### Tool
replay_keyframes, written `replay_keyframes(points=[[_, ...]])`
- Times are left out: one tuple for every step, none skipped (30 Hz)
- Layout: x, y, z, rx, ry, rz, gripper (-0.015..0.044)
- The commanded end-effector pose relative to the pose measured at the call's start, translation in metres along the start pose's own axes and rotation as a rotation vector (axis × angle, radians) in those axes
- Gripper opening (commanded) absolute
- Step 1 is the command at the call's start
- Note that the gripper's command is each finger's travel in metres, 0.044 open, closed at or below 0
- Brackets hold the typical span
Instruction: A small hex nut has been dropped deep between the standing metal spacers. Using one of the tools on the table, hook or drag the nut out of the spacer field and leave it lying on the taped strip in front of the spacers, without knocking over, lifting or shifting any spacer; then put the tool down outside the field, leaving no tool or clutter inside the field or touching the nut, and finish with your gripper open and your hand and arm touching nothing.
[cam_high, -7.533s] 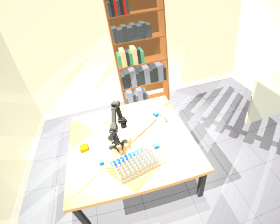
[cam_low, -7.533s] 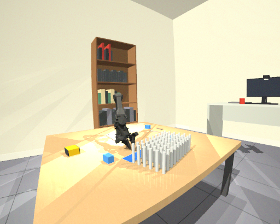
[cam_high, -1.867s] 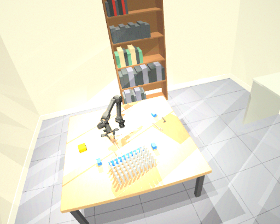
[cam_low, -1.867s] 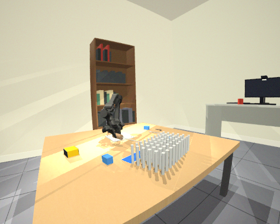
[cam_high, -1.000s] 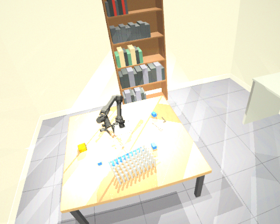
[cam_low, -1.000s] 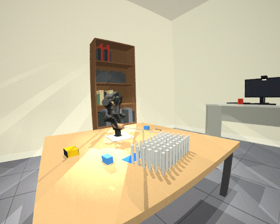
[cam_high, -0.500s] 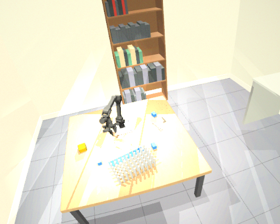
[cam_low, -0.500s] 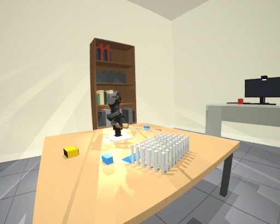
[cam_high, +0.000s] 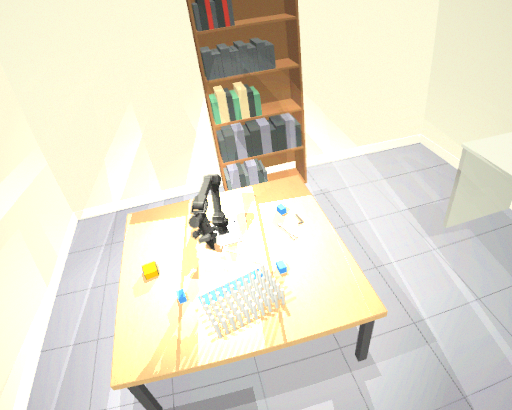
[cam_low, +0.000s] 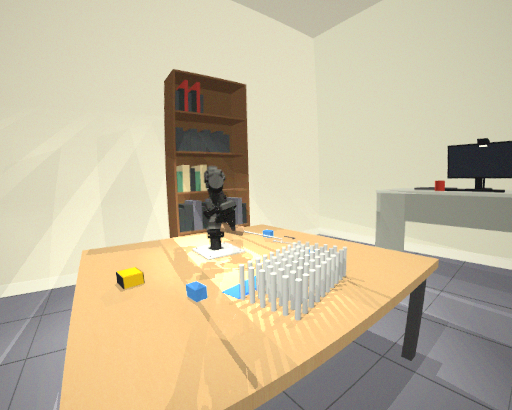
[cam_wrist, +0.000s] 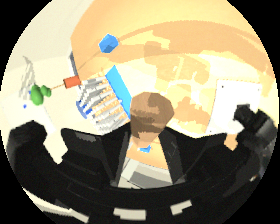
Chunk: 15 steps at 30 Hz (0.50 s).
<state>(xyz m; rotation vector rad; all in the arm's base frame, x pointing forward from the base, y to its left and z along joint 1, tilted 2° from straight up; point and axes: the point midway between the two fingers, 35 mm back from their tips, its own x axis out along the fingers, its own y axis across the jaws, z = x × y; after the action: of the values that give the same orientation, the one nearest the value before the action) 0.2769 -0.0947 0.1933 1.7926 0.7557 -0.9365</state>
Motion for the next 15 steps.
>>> replay_keyframes(points=[[0.000,0.007,-0.012,-0.161,-0.001,0.009,0.0000],[0.001,0.008,-0.014,-0.195,-0.001,0.009,0.0000],[0.001,0.009,-0.017,-0.228,-0.001,0.009,0.0000],[0.002,0.010,-0.019,-0.262,-0.001,0.009,0.0000],[0.002,0.011,-0.022,-0.295,0.000,0.009,0.0000],[0.003,0.011,-0.024,-0.329,0.000,0.009,0.0000],[0.003,0.012,-0.027,-0.363,0.000,0.010,0.0000],[0.004,0.013,-0.030,-0.396,0.001,0.010,0.0000],[0.004,0.013,-0.032,-0.430,0.001,0.010,0.0000],[0.005,0.014,-0.035,-0.463,0.002,0.011,0.0000],[0.005,0.015,-0.038,-0.497,0.002,0.011,0.0000],[0.006,0.015,-0.040,-0.530,0.002,0.012,0.0000],[0.006,0.016,-0.043,-0.564,0.003,0.013,0.0000],[0.006,0.017,-0.046,-0.597,0.003,0.013,0.0000],[0.007,0.017,-0.049,-0.631,0.004,0.014,0.0000]])
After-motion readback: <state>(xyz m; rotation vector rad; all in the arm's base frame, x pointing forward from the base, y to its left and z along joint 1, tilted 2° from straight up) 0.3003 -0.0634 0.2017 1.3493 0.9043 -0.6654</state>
